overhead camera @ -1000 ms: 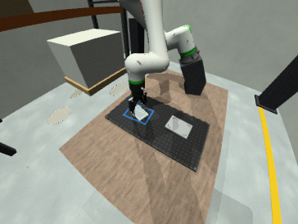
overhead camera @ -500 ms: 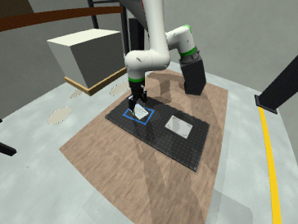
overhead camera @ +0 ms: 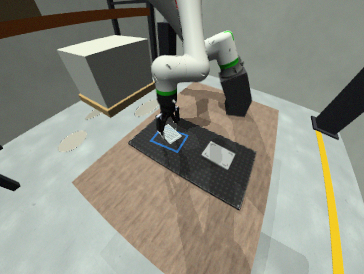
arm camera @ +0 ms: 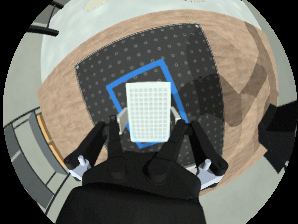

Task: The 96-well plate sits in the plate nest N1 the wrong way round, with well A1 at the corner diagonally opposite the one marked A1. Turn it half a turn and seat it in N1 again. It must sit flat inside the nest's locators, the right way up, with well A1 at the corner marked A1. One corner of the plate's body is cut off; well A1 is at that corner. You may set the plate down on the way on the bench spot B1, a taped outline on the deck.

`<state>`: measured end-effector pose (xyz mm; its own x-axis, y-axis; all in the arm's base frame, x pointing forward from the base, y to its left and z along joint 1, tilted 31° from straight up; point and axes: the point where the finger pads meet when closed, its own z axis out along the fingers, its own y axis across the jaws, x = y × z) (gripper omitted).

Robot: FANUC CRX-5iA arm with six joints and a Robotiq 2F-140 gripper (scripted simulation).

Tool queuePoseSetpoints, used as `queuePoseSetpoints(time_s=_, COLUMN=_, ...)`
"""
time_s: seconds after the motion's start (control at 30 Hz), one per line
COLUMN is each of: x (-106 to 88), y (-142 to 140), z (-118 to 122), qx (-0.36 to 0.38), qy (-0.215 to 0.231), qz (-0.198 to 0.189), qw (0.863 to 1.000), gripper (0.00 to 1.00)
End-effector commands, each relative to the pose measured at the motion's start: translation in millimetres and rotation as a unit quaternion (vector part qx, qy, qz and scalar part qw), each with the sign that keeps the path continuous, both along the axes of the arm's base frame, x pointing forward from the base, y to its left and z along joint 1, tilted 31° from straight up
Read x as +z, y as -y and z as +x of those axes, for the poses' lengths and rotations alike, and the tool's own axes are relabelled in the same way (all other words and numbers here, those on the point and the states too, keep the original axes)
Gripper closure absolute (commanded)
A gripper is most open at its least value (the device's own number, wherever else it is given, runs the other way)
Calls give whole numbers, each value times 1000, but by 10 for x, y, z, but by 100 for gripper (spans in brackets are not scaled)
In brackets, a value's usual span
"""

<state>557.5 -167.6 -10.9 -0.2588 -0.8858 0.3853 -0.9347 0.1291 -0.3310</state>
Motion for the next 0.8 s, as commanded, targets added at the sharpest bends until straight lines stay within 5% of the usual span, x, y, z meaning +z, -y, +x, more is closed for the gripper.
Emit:
queuePoseSetpoints(time_s=0.0, x=38, y=-20, z=-9, qx=0, qy=0, qz=0, qw=1000, gripper=100)
queuePoseSetpoints(time_s=0.77, x=218, y=-113, z=-59, qx=0, qy=0, qz=0, qw=1000, gripper=100)
